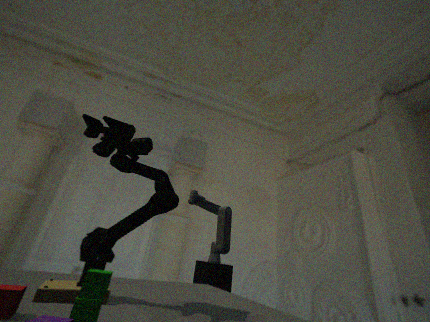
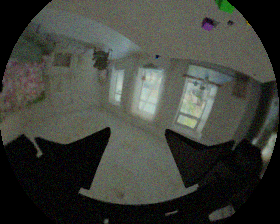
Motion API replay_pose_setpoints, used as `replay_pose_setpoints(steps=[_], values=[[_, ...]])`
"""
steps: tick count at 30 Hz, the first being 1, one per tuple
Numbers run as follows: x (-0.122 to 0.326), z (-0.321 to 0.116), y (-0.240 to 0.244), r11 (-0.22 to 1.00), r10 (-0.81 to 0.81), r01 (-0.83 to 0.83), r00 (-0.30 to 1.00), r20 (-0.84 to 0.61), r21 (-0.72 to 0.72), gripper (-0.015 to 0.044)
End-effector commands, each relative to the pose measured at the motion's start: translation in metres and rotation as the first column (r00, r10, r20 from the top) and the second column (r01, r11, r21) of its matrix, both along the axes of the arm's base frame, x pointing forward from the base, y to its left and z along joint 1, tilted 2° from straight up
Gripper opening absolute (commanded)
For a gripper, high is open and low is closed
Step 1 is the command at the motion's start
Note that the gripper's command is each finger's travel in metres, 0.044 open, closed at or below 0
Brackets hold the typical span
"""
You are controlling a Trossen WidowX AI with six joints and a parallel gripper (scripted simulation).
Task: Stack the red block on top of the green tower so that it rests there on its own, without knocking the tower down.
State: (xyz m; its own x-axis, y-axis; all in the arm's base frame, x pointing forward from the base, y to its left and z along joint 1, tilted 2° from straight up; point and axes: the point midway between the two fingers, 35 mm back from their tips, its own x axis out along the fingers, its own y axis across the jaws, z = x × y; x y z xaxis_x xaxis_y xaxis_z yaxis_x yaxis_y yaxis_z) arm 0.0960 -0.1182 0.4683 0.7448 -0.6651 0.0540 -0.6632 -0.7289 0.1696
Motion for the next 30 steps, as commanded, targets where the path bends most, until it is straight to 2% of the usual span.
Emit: replay_pose_setpoints(steps=[1,5,9,13,17,24,30], values=[[0.000,0.001,0.000,1.000,0.004,-0.004,1.000,0.010,0.005,0.0426],[-0.006,0.013,-0.011,0.989,0.069,-0.094,0.975,0.209,0.112,0.0440],[-0.013,0.022,-0.029,0.948,0.097,-0.215,0.897,0.430,0.234,0.0440],[-0.018,0.026,-0.049,0.882,0.073,-0.337,0.788,0.612,0.329,0.0440],[-0.019,0.024,-0.069,0.807,0.012,-0.437,0.685,0.729,0.398,0.0440],[-0.014,0.009,-0.112,0.613,-0.203,-0.604,0.502,0.841,0.509,0.0440],[0.004,-0.024,-0.151,0.390,-0.469,-0.719,0.382,0.797,0.574,0.0440]])
